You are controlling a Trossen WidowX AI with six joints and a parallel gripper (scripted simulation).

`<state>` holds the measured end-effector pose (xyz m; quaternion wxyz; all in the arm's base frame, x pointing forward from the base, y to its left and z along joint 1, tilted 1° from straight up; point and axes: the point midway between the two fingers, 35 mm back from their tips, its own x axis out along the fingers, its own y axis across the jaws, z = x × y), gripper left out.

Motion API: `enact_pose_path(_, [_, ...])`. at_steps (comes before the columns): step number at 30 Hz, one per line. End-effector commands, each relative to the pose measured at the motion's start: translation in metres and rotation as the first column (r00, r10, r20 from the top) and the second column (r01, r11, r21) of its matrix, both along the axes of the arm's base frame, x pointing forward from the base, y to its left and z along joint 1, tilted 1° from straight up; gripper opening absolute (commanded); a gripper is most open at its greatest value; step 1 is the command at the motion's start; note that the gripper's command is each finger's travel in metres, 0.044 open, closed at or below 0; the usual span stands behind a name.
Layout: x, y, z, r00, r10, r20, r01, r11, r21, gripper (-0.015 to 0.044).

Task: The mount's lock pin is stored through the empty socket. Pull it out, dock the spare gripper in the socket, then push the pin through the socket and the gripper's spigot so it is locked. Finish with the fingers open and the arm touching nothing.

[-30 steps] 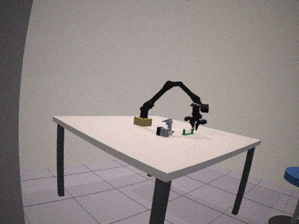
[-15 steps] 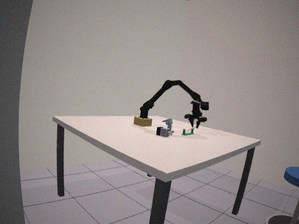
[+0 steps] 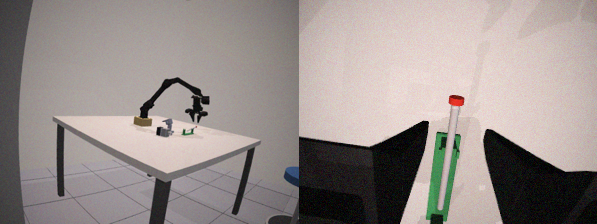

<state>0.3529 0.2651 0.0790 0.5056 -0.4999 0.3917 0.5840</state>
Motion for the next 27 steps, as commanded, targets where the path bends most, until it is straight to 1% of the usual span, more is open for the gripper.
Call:
enact_pose_path(1, [0.0, 0.0, 0.01, 1.0, 0.0, 0.0, 0.0, 1.0, 0.0, 0.02])
enact_pose_path(2, [0.0, 0.0, 0.003, 1.0, 0.0, 0.0, 0.0, 1.0, 0.0, 0.0226])
enact_pose_path(6, [0.0, 0.0, 0.003, 1.0, 0.0, 0.0, 0.0, 1.0, 0.0, 0.0331])
enact_pose_path(8, [0.002, -0.008, 0.01, 1.0, 0.003, 0.001, -0.003, 1.0, -0.002, 0.0279])
enact_pose_path(12, [0.011, -0.056, 0.049, 1.0, 0.018, 0.005, -0.018, 1.0, -0.014, 0.018])
enact_pose_path(14, [0.012, -0.064, 0.056, 1.0, 0.021, 0.006, -0.021, 1.0, -0.016, 0.018])
enact_pose_path(22, [0.012, -0.064, 0.053, 1.0, 0.021, 0.006, -0.021, 1.0, -0.016, 0.018])
enact_pose_path(24, [0.013, -0.064, 0.042, 1.0, 0.021, 0.006, -0.021, 1.0, -0.016, 0.018])
enact_pose_path(27, [0.015, -0.063, 0.013, 1.0, 0.021, 0.006, -0.021, 1.0, -0.016, 0.018])
